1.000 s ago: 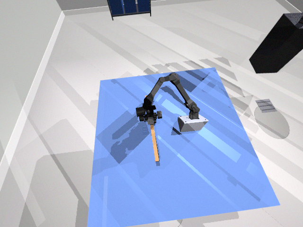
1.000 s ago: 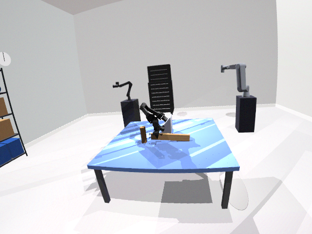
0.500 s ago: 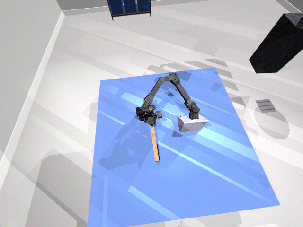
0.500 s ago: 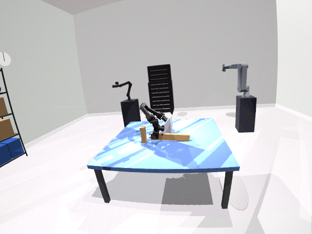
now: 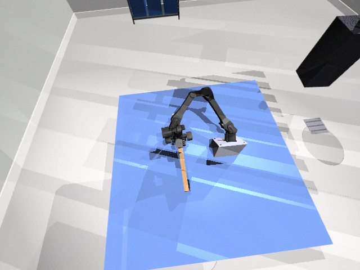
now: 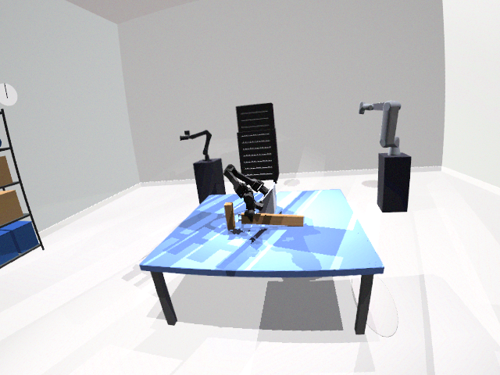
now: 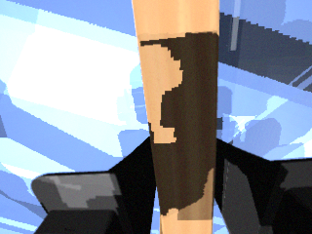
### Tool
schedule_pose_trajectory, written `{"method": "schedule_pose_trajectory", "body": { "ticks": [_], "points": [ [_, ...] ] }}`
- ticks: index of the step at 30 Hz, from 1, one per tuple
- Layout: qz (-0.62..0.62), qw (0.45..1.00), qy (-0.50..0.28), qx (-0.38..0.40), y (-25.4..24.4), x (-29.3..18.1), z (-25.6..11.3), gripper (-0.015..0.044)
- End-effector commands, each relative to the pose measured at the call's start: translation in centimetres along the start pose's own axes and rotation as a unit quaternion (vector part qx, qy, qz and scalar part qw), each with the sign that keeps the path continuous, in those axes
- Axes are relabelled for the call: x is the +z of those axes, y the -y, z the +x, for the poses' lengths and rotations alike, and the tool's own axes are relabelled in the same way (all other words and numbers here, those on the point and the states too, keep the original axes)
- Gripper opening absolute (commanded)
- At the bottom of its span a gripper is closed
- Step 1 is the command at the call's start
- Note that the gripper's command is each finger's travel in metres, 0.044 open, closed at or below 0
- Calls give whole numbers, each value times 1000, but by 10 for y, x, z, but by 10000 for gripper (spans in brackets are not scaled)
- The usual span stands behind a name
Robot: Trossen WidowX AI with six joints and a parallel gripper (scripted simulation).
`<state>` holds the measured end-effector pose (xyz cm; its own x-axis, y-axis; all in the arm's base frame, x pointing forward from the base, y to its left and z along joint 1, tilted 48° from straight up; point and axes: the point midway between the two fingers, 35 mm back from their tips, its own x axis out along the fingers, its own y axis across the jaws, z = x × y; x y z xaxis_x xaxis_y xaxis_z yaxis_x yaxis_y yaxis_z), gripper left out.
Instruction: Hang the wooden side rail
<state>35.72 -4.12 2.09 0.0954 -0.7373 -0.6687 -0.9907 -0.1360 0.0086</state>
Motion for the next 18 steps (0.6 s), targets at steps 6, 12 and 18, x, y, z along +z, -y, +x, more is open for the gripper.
{"method": "schedule_pose_trajectory", "body": {
  "ticks": [6,12,18],
  "points": [
    [-4,1000,-1,-5,2,-1,-3,0],
    [-4,1000,-1,-5,1,-1,-4,0],
    [-4,1000,-1,-5,1,-2,-3,0]
  ]
}}
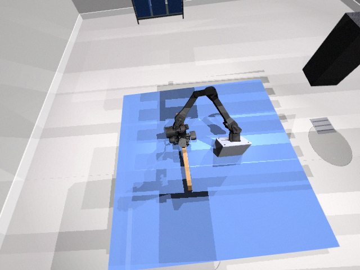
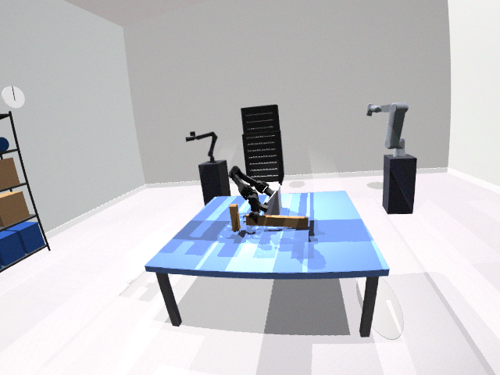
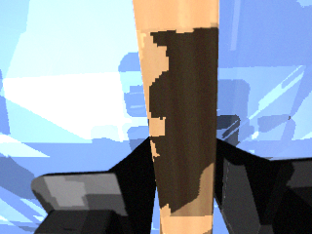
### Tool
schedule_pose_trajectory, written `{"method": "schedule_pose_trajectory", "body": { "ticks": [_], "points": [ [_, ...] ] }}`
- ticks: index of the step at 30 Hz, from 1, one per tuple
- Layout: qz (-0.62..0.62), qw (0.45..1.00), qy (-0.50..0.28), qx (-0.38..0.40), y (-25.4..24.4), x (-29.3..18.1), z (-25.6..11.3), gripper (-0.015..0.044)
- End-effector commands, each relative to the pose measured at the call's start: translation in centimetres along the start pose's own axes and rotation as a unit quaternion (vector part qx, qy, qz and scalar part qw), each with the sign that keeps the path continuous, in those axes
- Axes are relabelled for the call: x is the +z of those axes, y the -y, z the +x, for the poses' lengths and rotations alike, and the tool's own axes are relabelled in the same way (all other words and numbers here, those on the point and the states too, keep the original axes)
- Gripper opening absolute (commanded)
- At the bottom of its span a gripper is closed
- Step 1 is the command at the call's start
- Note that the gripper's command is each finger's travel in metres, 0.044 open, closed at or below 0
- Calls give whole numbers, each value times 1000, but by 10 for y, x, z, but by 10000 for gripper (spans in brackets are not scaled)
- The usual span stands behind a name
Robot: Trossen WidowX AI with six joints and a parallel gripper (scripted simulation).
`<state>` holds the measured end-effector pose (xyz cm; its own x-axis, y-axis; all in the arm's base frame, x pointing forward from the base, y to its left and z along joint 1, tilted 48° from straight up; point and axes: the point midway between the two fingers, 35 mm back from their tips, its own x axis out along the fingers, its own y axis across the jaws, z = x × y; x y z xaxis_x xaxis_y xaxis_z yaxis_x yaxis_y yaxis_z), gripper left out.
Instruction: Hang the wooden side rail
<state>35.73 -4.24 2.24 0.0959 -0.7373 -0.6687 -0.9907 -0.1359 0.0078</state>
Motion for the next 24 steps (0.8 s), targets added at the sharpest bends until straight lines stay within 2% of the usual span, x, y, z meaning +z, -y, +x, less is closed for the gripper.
{"method": "schedule_pose_trajectory", "body": {
  "ticks": [1,24],
  "points": [
    [-4,1000,-1,-5,1,0,-3,0],
    [-4,1000,-1,-5,1,-3,-3,0]
  ]
}}
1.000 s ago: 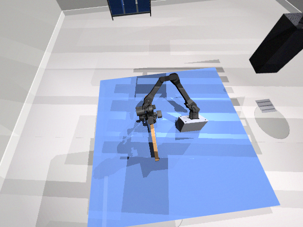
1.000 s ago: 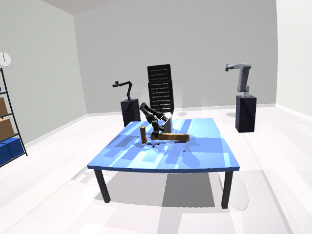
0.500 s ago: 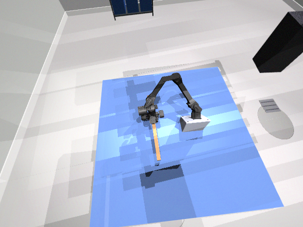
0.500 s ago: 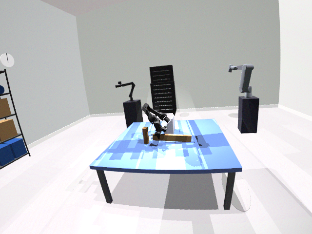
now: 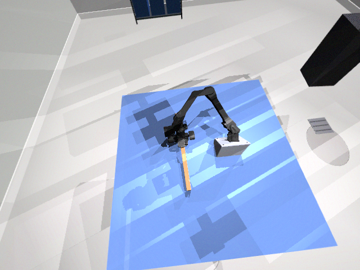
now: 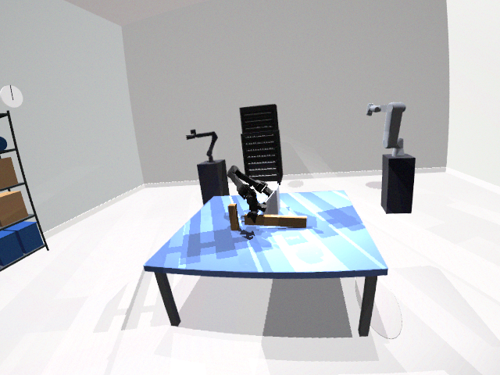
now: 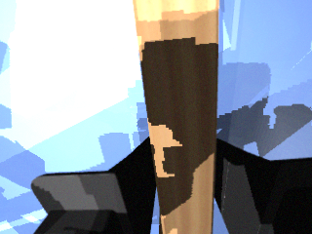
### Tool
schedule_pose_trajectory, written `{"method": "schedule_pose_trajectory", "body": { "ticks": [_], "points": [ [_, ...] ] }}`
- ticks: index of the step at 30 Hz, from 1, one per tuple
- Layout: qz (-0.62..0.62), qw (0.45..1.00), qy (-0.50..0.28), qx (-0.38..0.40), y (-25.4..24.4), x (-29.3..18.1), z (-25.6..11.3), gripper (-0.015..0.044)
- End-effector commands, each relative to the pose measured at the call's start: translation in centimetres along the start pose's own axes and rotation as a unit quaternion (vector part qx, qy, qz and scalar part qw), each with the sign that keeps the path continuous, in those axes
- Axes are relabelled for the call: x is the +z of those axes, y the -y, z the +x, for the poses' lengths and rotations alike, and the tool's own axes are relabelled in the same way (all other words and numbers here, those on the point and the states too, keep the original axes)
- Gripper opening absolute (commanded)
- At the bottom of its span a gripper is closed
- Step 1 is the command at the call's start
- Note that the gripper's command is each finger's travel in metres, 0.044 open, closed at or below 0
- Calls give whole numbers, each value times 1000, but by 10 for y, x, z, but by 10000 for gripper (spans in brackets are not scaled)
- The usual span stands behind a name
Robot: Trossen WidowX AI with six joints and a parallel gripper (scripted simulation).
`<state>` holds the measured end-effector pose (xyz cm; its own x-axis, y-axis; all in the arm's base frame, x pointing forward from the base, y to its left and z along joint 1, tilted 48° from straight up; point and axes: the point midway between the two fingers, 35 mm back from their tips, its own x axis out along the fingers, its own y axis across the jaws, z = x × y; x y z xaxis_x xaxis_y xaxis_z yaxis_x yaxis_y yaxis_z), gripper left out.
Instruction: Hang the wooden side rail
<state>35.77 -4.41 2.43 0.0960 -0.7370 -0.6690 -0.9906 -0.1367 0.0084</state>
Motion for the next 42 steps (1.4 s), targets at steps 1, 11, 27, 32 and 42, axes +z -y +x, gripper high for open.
{"method": "schedule_pose_trajectory", "body": {
  "ticks": [1,11,27,32,42],
  "points": [
    [-4,1000,-1,-5,1,0,-3,0],
    [-4,1000,-1,-5,2,-1,-3,0],
    [-4,1000,-1,-5,1,-3,-3,0],
    [-4,1000,-1,-5,1,-4,-2,0],
    [-4,1000,-1,-5,2,-5,-3,0]
  ]
}}
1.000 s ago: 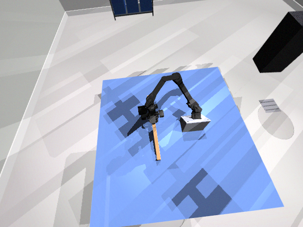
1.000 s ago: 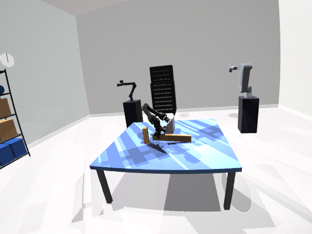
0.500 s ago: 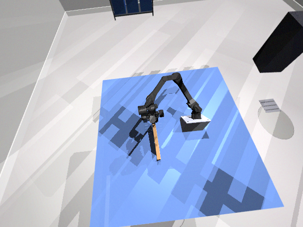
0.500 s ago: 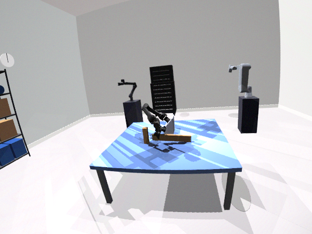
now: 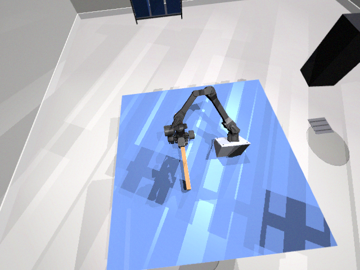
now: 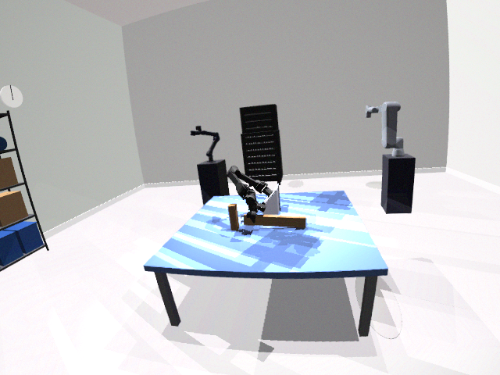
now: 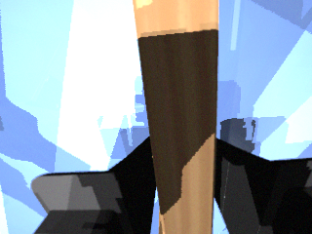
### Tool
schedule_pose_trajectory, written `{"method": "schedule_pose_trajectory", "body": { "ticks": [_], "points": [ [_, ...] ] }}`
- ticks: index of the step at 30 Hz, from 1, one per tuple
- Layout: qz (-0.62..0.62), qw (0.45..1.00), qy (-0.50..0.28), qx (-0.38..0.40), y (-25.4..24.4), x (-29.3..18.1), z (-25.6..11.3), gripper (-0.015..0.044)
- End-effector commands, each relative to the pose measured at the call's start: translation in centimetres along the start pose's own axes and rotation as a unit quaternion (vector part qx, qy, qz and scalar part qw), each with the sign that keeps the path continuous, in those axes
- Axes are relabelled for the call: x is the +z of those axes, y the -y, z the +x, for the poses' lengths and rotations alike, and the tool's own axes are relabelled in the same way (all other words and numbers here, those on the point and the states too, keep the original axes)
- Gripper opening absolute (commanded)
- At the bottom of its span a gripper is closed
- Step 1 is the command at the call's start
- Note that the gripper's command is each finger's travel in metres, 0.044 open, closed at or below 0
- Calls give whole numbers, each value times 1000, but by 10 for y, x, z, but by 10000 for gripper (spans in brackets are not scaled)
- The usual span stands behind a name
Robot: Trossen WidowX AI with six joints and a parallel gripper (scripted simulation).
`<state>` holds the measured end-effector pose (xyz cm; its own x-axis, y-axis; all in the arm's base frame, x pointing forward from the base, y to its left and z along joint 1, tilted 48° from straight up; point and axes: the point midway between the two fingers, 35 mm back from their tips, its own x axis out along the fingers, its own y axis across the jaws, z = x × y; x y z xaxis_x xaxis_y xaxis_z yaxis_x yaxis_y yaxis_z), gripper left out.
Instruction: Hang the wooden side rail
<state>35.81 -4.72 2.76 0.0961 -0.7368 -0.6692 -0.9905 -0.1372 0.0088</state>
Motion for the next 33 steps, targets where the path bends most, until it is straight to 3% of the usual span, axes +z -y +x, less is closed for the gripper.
{"method": "schedule_pose_trajectory", "body": {
  "ticks": [1,33],
  "points": [
    [-3,1000,-1,-4,2,0,-3,0],
    [-3,1000,-1,-4,1,-4,-3,0]
  ]
}}
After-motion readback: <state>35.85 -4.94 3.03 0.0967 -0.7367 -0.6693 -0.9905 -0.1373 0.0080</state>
